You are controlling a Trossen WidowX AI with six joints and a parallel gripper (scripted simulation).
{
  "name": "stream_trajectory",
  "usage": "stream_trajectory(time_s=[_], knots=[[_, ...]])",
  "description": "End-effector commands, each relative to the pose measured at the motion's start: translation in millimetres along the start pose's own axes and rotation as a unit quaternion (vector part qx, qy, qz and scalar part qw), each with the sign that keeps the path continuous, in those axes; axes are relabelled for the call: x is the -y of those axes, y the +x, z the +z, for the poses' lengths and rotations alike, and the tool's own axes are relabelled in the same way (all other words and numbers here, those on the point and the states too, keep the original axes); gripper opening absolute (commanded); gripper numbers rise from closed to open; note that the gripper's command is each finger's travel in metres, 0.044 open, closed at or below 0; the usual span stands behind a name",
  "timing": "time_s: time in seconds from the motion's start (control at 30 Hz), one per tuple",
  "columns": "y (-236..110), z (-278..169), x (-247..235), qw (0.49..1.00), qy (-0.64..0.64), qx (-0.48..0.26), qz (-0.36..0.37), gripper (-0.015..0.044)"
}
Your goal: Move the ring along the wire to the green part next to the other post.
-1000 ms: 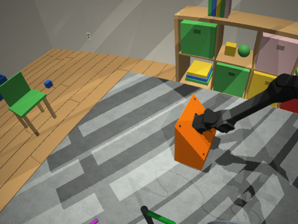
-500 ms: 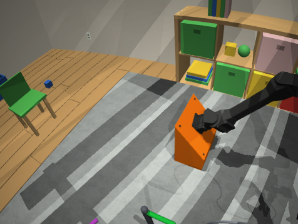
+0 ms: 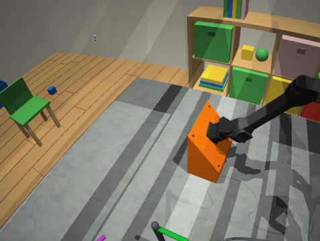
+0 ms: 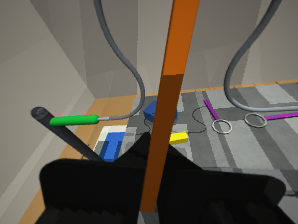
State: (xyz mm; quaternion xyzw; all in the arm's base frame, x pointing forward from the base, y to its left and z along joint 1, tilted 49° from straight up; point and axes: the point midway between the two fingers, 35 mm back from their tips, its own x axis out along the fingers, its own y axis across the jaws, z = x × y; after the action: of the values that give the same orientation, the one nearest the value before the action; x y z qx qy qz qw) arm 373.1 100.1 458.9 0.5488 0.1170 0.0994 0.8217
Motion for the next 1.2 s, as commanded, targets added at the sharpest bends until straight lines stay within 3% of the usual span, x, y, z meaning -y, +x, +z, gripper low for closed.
stream_trajectory(time_s=[0.0,0.57,1.17], knots=[[1,-1,-3,0.999,0.034,0.0,0.017,-0.015],[0,5,-29,0.975,0.193,0.014,0.11,-0.015],[-7,19,-52,0.913,0.353,0.029,0.203,-0.015]])
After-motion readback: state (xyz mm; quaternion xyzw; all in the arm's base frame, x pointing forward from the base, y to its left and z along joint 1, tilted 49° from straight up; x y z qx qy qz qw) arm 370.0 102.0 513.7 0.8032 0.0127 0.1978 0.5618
